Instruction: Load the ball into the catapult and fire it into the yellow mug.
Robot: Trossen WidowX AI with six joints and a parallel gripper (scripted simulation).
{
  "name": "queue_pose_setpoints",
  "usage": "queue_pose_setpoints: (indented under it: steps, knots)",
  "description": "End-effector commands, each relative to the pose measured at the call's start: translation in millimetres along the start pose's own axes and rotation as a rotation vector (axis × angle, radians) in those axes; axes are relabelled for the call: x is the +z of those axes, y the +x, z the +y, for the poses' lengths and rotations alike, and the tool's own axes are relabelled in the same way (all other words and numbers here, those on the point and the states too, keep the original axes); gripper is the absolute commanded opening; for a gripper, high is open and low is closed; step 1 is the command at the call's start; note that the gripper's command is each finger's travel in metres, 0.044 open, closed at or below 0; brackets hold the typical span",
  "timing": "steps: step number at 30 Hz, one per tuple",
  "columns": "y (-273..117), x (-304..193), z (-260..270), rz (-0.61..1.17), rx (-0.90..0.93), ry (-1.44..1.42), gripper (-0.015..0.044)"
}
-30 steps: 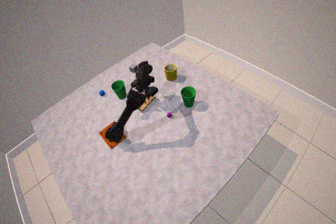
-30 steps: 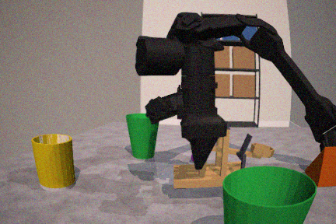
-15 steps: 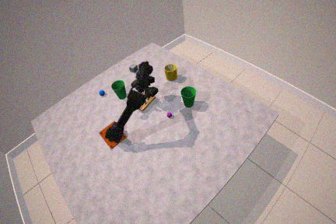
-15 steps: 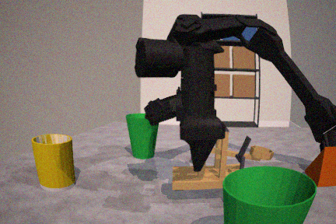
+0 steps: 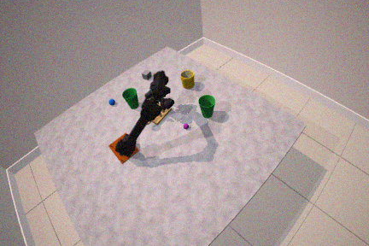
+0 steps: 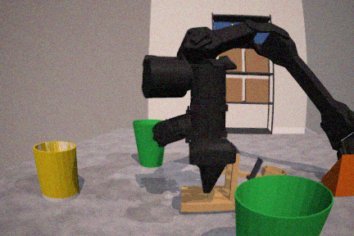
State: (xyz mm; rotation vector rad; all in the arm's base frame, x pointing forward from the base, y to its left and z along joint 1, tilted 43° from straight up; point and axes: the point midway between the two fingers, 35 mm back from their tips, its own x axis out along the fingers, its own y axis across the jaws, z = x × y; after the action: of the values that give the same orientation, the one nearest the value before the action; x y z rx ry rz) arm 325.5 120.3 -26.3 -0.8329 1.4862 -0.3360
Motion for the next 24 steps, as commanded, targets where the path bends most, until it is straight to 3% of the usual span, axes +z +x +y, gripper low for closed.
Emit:
queue_pose_setpoints:
  steps: [1, 9, 24]
  knots:
    - [3.6, 0.4, 1.3, -0.009, -0.005, -0.01, 0.0]
    - [4.8, -0.2, 0.0, 0.0, -0.001, -0.001, 0.0]
    - [-4.2, 1.2, 0.5, 0.0, 0.001, -0.001, 0.0394]
